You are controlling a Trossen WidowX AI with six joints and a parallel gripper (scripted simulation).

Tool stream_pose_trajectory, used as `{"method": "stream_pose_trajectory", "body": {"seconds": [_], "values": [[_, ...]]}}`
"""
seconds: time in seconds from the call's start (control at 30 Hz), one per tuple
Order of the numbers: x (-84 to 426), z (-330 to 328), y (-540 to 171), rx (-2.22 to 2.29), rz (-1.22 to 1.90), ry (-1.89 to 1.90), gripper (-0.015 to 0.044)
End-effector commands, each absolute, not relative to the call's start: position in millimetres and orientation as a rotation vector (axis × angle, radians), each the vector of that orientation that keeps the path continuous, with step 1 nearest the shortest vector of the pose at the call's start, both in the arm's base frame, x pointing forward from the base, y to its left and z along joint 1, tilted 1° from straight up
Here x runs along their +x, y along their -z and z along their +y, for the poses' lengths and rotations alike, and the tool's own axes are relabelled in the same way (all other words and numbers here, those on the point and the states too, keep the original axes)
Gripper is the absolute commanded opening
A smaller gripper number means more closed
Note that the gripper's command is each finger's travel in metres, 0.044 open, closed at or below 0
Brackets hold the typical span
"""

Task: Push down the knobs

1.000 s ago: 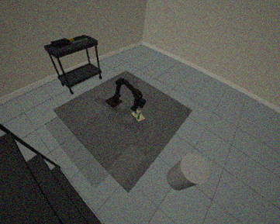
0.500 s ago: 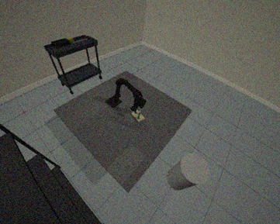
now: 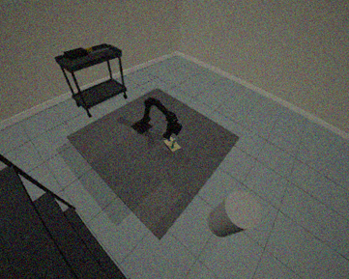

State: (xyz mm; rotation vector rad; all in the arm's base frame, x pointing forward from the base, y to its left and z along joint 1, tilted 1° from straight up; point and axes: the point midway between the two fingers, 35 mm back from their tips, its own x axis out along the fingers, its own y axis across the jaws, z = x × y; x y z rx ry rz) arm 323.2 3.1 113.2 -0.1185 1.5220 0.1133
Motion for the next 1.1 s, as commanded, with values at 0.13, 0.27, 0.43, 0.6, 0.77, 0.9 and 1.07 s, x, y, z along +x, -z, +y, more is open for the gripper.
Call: {"method": "stream_pose_trajectory", "body": {"seconds": [0.13,0.27,0.43,0.6,0.77,0.9,1.07], "values": [[322.9,3.9,-113.4,-0.111,1.524,-0.113,0.0],[322.9,3.9,-113.4,-0.111,1.524,-0.113,0.0],[323.0,3.9,-110.4,-0.111,1.524,-0.113,0.0],[323.1,3.9,-108.9,-0.111,1.524,-0.113,0.0],[323.1,3.9,-108.9,-0.111,1.524,-0.113,0.0],[323.2,3.9,-106.7,-0.111,1.524,-0.113,0.0],[323.3,3.9,-104.3,-0.111,1.524,-0.113,0.0]]}}
